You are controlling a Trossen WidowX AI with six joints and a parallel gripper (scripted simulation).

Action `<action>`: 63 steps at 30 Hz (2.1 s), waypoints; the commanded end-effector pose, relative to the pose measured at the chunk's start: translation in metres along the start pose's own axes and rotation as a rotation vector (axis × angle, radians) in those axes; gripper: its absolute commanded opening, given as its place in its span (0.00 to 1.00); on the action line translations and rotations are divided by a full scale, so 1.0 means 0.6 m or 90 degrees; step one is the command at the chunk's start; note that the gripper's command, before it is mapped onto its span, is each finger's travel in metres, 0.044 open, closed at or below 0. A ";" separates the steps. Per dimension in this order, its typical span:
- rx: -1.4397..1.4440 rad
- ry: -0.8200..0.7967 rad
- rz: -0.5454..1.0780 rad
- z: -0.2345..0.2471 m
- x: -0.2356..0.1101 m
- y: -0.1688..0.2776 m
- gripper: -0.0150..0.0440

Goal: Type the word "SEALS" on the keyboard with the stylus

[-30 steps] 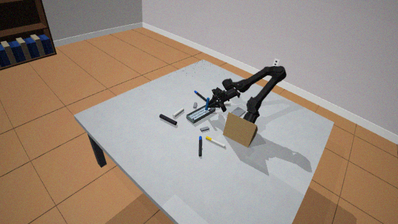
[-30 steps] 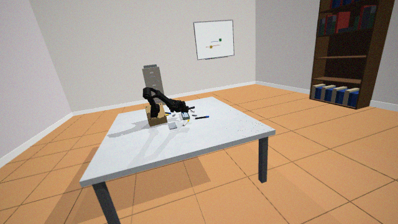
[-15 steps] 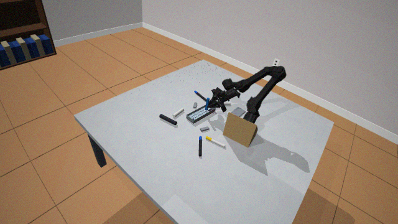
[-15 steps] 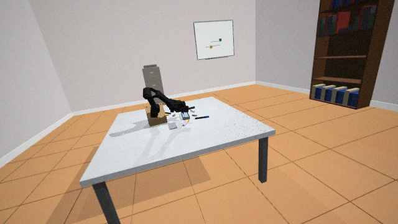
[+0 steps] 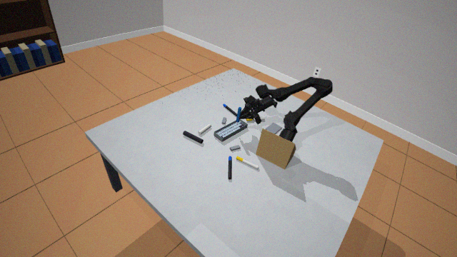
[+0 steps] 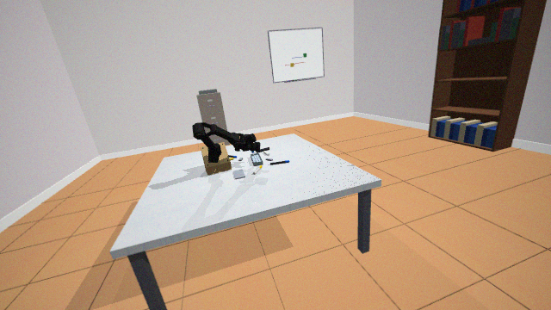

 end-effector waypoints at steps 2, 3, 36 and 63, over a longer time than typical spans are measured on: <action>-0.001 0.000 -0.001 -0.001 0.000 0.000 0.32; -0.001 0.000 0.000 -0.003 0.000 -0.001 0.27; 0.002 0.003 0.001 -0.043 0.021 0.027 0.39; 0.002 0.003 0.001 -0.045 0.030 0.044 0.39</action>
Point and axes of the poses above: the point midway between the two fingers, 35 mm back from their tips, its own x axis out along the fingers, its own z axis across the jaws, y = z × x, the point moved 6 cm from there along -x, back along the fingers, and after that the axes turned 10 degrees about x, right-handed, at the moved point
